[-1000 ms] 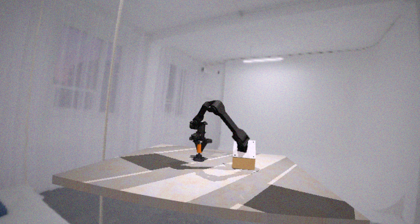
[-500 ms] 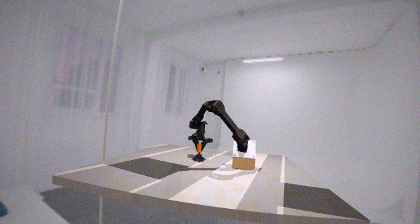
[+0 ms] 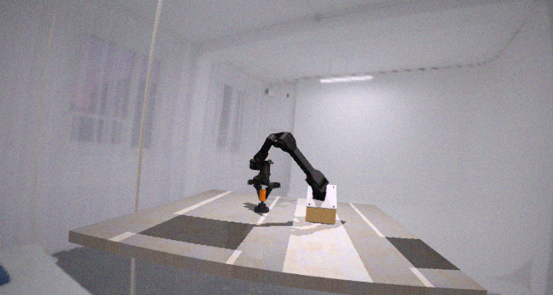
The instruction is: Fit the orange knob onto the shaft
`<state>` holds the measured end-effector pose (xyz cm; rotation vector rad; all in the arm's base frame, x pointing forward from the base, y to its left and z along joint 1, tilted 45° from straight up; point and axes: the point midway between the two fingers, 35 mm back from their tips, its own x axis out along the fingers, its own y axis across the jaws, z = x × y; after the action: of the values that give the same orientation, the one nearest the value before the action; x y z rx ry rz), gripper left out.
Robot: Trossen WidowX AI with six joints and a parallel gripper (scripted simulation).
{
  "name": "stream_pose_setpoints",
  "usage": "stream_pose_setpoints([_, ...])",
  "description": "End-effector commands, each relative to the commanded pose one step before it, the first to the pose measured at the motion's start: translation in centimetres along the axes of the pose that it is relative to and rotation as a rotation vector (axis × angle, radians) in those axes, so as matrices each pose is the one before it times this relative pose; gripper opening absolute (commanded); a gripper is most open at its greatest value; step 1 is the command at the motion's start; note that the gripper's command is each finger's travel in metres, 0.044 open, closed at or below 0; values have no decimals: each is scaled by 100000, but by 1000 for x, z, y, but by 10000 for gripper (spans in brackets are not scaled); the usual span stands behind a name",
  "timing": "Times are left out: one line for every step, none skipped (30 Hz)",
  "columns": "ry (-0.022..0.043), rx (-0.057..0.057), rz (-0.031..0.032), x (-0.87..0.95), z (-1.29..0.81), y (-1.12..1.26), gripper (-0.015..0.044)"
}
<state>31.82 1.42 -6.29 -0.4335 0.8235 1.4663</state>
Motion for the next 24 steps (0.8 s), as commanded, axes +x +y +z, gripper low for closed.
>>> stream_pose_setpoints([188,-671,-305,-25,119,-93,0])
stream_pose_setpoints([-8,-1,2,144,5,0,0])
stream_pose_setpoints([1,1,-1,23,-11,10,0])
stream_pose_setpoints([-1,0,1,48,-15,11,0])
stream_pose_setpoints([-2,0,1,58,-18,15,0])
stream_pose_setpoints([2,0,-1,-55,0,0,0])
stream_pose_setpoints([2,1,1,0,-37,29,0])
stream_pose_setpoints([0,0,0,0,0,0,0])
stream_pose_setpoints([0,0,0,0,0,0,0])
stream_pose_setpoints([0,0,0,0,0,0,0])
stream_pose_setpoints([0,0,0,0,0,0,0])
stream_pose_setpoints([6,2,0,-97,-32,34,0])
stream_pose_setpoints([6,2,0,-93,-36,38,0])
stream_pose_setpoints([7,2,0,-105,-38,45,0])
stream_pose_setpoints([3,0,-1,-62,1,2,0])
stream_pose_setpoints([2,0,-1,-58,5,-14,0])
stream_pose_setpoints([2,-1,-2,-50,4,-34,0])
stream_pose_setpoints([0,-932,0,-5,1,-2,0])
stream_pose_setpoints([0,-1703,0,-7,1,-4,0])
stream_pose_setpoints([0,-2850,0,-9,0,-10,0])
stream_pose_setpoints([0,-3230,0,-10,-1,-20,0])
stream_pose_setpoints([0,-3852,-1,-8,-3,-36,0])
stream_pose_setpoints([0,-4316,-2,1,-6,-53,0])
stream_pose_setpoints([-1,-3037,-2,20,-9,-53,0])
